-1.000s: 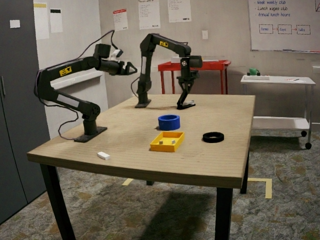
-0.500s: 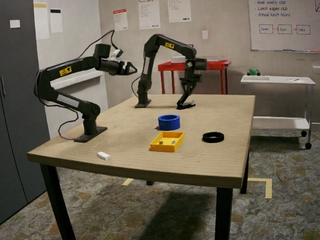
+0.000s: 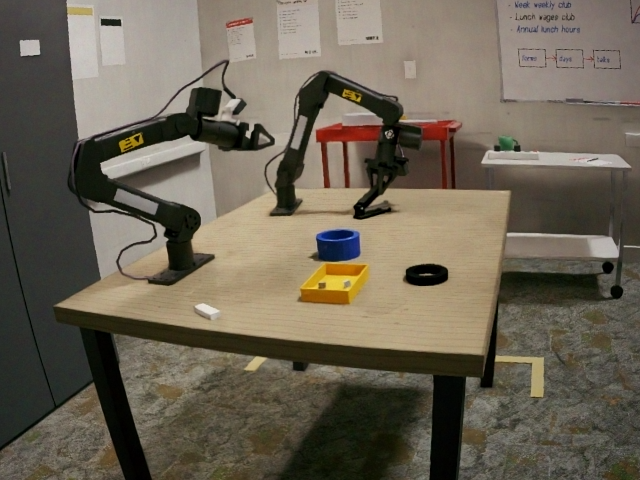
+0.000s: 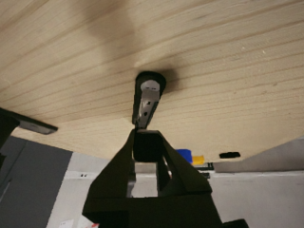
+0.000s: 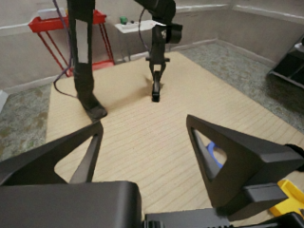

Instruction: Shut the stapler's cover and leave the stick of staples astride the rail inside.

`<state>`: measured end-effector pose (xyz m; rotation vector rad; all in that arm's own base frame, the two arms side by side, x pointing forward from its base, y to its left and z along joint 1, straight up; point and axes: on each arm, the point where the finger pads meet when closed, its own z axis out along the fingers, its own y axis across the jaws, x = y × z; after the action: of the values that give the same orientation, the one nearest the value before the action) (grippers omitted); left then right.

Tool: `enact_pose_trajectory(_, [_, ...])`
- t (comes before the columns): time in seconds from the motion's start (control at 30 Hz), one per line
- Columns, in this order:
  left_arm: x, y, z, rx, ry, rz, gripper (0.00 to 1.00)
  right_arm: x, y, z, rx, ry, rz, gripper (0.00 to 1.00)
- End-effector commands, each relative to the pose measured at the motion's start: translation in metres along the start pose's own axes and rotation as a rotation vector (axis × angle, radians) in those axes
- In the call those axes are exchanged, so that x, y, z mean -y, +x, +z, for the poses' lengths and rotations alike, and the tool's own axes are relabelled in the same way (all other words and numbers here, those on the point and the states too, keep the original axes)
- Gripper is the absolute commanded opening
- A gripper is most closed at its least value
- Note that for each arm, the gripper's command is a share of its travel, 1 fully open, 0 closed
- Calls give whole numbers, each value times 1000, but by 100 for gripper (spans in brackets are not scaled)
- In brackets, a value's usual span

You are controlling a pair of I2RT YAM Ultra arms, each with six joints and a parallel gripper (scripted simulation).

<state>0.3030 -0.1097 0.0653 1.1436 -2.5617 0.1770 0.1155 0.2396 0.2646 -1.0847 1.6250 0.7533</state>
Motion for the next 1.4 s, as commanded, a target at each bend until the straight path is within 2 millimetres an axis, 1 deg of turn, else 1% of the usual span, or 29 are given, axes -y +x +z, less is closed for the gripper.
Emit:
enact_pose_trajectory(0.0, [6,0,-5,-61,19,21,0,0,-4,-3,16,1,-1,100])
enact_pose_trajectory(0.17, [6,-3,-1,-121,19,22,0,0,-4,-3,16,1,-1,100])
enact_pose_trajectory(0.57, [7,-1,-1,-120,17,27,0,0,-4,-3,16,1,-1,100])
enact_pose_trajectory(0.7, [7,-1,-1,-121,17,25,45,0,-4,-3,16,1,-1,100])
enact_pose_trajectory(0.73, [7,-1,-1,-121,17,25,51,0,-4,-3,16,1,-1,100])
enact_pose_trajectory(0.87, [6,-2,-2,-115,14,28,51,0,-4,-3,16,1,-1,100])
enact_pose_trajectory(1.07, [3,-7,-15,-108,9,22,51,0,-4,-3,16,1,-1,100])
enact_pose_trajectory(1.1, [2,-7,-16,-108,9,22,62,0,-4,-3,16,1,-1,100])
enact_pose_trajectory(1.13, [2,-7,-20,-108,9,22,64,0,-4,-3,16,1,-1,100])
enact_pose_trajectory(1.2, [2,-8,-28,-108,9,22,64,0,-4,-3,16,1,-1,100])
enact_pose_trajectory(1.3, [1,-10,-48,-108,9,22,64,0,-4,-3,16,1,-1,100])
enact_pose_trajectory(1.37, [1,-10,-48,-108,9,22,64,0,-4,-3,16,1,-1,100])
